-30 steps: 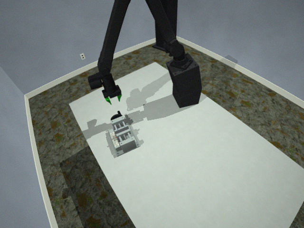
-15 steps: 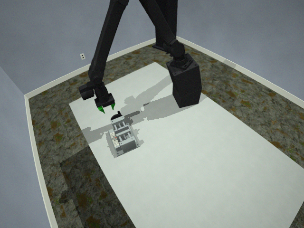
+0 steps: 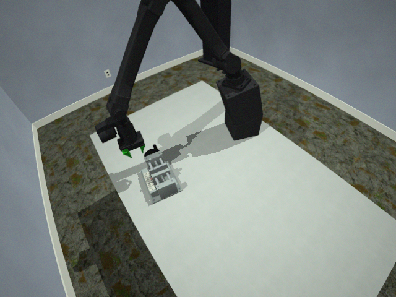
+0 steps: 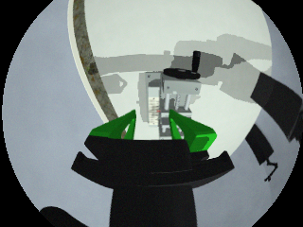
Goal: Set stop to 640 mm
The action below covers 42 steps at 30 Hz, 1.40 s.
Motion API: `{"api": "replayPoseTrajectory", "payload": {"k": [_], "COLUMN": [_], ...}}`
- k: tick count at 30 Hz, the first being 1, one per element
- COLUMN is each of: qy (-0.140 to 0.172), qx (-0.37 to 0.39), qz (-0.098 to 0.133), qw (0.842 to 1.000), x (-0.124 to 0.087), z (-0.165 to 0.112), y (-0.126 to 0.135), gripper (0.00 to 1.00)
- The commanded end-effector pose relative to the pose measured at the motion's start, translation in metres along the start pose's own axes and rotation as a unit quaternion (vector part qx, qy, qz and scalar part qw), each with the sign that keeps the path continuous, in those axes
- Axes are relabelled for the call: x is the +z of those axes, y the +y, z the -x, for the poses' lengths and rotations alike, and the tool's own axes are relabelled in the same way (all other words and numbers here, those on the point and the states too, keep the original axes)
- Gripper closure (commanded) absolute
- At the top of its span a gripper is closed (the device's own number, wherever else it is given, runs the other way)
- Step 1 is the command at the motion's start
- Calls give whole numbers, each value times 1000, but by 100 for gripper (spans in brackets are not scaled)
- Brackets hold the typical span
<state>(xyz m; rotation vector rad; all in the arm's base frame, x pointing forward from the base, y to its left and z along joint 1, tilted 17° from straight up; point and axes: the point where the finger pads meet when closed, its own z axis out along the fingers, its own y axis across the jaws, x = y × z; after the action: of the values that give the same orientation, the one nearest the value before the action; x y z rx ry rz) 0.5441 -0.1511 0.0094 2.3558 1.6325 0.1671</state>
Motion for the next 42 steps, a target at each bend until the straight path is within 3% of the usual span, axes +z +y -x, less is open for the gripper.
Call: {"api": "replayPoseTrajectory", "payload": {"k": [1, 5, 6, 7, 10, 13, 42], "qy": [-2, -1, 0, 1, -1, -2, -2], "qx": [11, 8, 9, 9, 7, 7, 7], "qz": [15, 16, 32, 36, 15, 9, 13], "qw": [1000, 1000, 999, 999, 1000, 1000, 1000], "x": [9, 9, -8, -11, 9, 12, 8], "z": [7, 3, 3, 3, 3, 3, 3], "y": [17, 17, 26, 28, 15, 10, 12], "gripper": [47, 47, 47, 47, 47, 47, 47]}}
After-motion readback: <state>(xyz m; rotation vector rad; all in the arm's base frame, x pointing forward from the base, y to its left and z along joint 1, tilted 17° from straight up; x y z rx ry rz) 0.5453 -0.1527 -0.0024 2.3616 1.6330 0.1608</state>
